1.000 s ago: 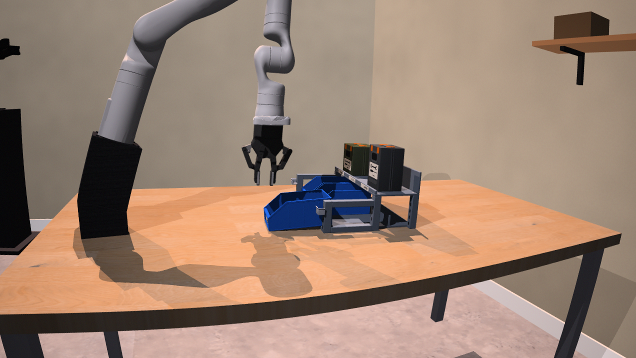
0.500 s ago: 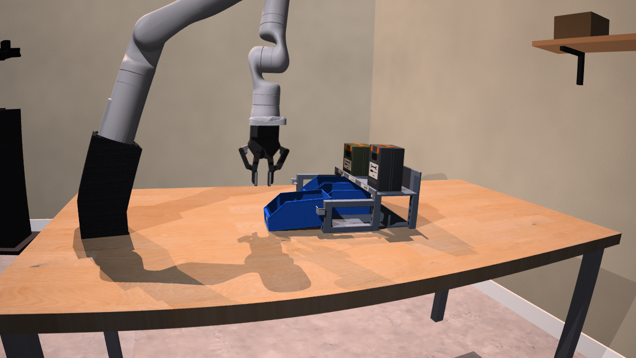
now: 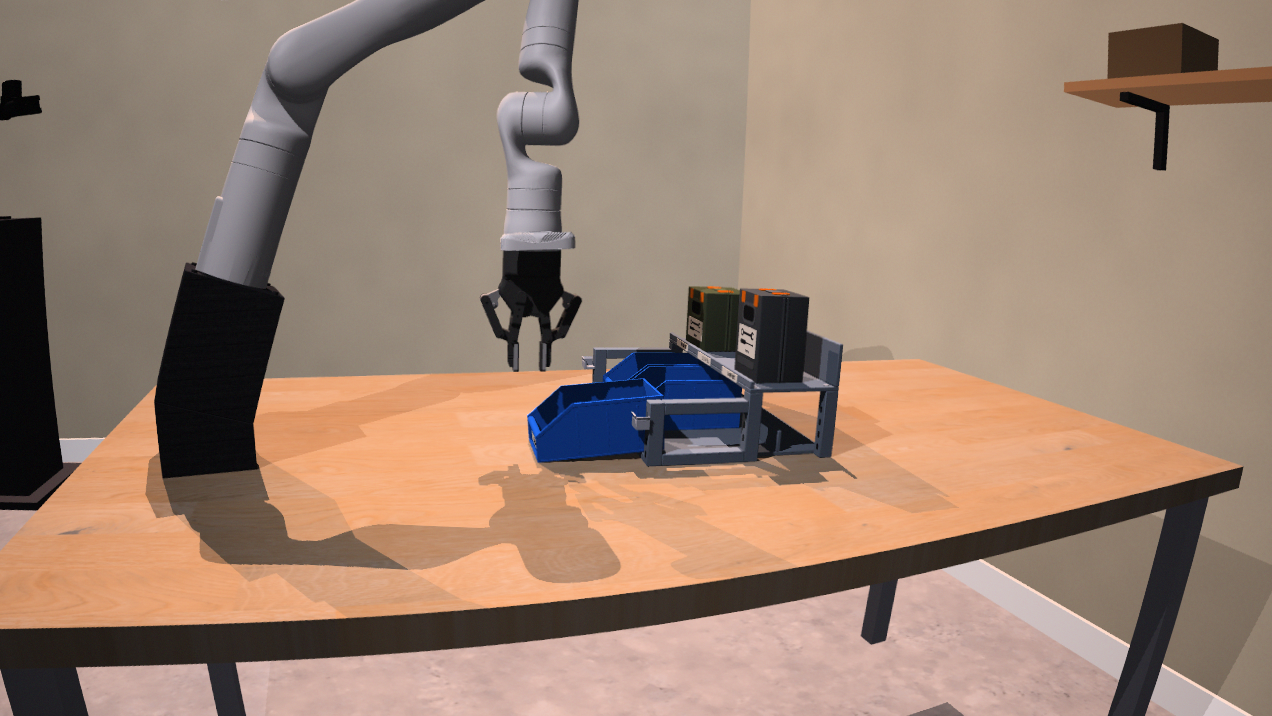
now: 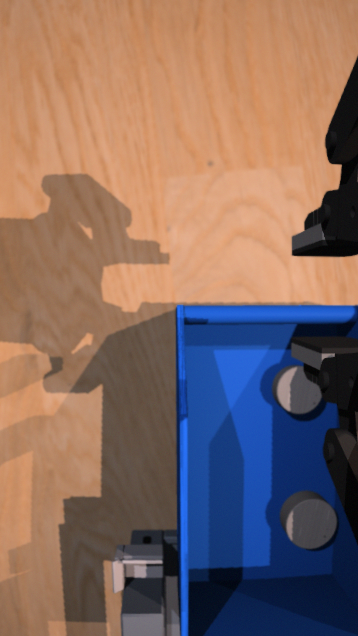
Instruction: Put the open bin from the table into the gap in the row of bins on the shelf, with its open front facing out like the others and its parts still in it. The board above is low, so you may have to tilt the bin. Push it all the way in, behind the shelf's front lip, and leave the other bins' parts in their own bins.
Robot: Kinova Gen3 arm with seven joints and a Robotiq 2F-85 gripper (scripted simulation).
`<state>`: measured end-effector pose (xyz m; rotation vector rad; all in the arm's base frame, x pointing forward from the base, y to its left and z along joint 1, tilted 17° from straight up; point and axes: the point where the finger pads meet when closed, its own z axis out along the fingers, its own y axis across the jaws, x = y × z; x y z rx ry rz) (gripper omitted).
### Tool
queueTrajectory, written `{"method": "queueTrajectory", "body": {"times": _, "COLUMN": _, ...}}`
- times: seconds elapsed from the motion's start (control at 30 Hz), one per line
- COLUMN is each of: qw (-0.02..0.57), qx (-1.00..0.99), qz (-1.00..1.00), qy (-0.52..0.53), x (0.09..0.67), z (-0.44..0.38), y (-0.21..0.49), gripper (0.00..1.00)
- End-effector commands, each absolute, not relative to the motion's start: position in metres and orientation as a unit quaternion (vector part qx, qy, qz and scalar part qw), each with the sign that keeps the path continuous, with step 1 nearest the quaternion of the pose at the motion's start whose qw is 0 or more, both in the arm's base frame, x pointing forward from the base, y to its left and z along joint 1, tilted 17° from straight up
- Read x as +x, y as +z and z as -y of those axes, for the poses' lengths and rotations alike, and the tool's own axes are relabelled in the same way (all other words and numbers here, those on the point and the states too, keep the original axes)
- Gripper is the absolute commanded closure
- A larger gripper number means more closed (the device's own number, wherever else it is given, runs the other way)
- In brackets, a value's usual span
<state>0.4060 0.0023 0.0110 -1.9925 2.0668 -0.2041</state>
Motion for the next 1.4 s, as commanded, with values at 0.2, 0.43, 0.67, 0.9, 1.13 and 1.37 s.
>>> {"method": "queueTrajectory", "body": {"times": 0.2, "qw": 0.132, "qx": -0.687, "qz": -0.712, "qy": -0.07, "x": 0.4105, "z": -0.0026, "y": 0.0135, "gripper": 0.61}}
{"method": "queueTrajectory", "body": {"times": 0.43, "qw": 0.132, "qx": -0.687, "qz": -0.712, "qy": -0.07, "x": 0.4105, "z": -0.0026, "y": 0.0135, "gripper": 0.61}}
{"method": "queueTrajectory", "body": {"times": 0.67, "qw": 0.132, "qx": -0.687, "qz": -0.712, "qy": -0.071, "x": 0.4129, "z": -0.0024, "y": 0.0148, "gripper": 0.61}}
{"method": "queueTrajectory", "body": {"times": 0.9, "qw": 0.132, "qx": -0.687, "qz": -0.712, "qy": -0.071, "x": 0.4129, "z": -0.0024, "y": 0.0148, "gripper": 0.61}}
{"method": "queueTrajectory", "body": {"times": 1.13, "qw": 0.132, "qx": -0.687, "qz": -0.711, "qy": -0.07, "x": 0.4128, "z": -0.0024, "y": 0.0148, "gripper": 0.0}}
{"method": "queueTrajectory", "body": {"times": 1.37, "qw": 0.132, "qx": -0.687, "qz": -0.711, "qy": -0.07, "x": 0.4128, "z": -0.0024, "y": 0.0148, "gripper": 0.0}}
